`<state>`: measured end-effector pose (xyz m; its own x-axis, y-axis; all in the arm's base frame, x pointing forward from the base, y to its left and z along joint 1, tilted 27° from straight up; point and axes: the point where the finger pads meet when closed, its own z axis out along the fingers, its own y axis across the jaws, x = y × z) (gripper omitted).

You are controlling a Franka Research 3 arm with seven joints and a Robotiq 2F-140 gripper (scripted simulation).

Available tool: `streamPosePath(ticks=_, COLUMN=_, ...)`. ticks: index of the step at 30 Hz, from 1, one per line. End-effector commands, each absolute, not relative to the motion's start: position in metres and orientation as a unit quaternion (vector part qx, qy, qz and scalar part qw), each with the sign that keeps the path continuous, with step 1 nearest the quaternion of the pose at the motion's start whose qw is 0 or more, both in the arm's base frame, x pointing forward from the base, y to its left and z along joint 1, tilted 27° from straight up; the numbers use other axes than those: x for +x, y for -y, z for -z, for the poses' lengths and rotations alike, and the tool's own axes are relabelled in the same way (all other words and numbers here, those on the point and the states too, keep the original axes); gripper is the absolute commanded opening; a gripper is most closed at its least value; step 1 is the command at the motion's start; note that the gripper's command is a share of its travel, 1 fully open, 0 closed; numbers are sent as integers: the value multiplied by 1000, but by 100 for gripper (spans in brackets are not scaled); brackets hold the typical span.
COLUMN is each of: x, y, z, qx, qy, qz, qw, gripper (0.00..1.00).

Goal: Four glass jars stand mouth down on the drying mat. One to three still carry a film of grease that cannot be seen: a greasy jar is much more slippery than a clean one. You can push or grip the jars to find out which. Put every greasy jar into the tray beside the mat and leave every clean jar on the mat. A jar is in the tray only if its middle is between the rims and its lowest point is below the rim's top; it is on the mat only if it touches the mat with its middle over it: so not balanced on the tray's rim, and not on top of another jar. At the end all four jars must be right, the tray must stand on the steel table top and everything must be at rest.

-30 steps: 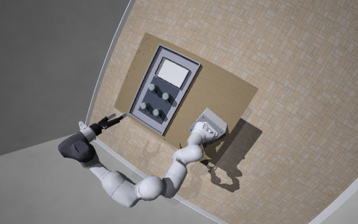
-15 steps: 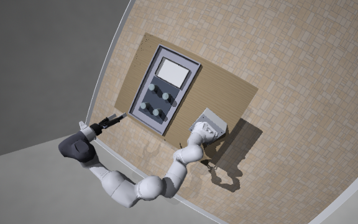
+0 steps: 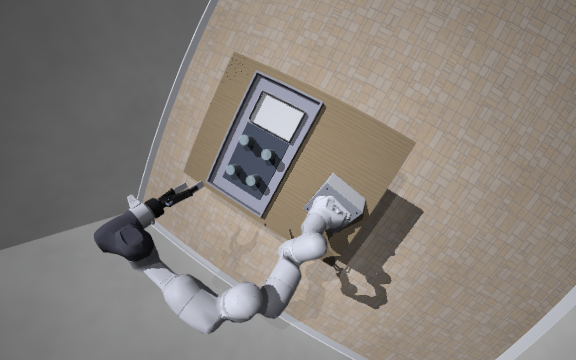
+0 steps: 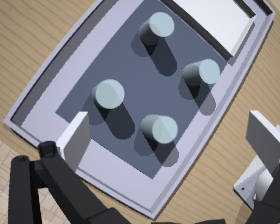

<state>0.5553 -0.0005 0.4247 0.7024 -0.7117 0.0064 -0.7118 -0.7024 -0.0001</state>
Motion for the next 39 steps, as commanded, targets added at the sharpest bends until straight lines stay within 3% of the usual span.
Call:
streamPosePath(ticks=1, x=555, y=0, z=-424, qx=924, qy=383, qz=0, qw=0, gripper=100)
streamPosePath(ticks=39, x=552, y=3, z=-410, qx=893, qy=451, qz=16, qw=-1, gripper=100)
